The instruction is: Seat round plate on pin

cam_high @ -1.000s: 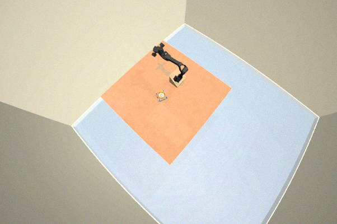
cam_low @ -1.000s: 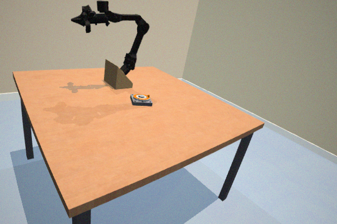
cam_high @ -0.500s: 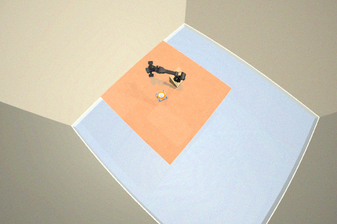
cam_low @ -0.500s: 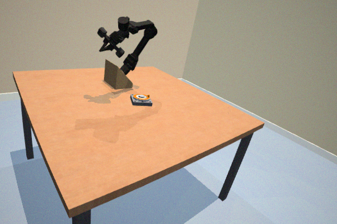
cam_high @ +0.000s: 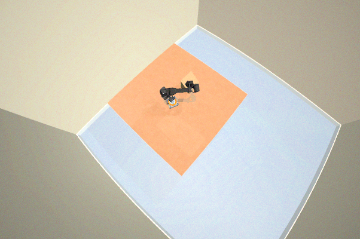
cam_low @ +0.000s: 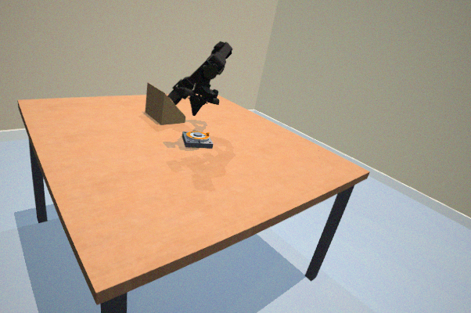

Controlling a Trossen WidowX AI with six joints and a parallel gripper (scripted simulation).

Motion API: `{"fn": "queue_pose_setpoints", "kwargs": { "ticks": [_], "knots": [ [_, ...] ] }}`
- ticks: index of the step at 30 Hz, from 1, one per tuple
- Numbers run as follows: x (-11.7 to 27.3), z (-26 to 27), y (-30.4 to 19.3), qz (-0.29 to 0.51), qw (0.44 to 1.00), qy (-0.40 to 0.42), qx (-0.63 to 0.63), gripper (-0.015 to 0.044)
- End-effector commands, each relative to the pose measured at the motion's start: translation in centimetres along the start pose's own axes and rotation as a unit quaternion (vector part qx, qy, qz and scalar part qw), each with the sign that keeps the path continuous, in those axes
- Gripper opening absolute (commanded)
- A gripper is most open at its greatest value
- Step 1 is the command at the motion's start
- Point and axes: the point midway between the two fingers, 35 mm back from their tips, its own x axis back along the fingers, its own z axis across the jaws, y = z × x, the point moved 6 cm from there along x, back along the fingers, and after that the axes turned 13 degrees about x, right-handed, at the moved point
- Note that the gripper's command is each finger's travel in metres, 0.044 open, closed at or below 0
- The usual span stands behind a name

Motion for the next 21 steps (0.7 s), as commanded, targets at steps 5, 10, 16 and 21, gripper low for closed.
{"fn": "queue_pose_setpoints", "kwargs": {
  "ticks": [5,10,16,21],
  "knots": [
    [-2.2,9.8,0.2,0.059,0.986,0.151,0.04,0.0],
    [-2.3,10.0,0.1,0.061,0.985,0.154,0.041,0.0],
    [-4.3,10.7,-0.2,0.061,0.985,0.154,0.041,0.0],
    [-6.4,11.5,-0.8,0.061,0.985,0.155,0.041,0.0]
  ]
}}
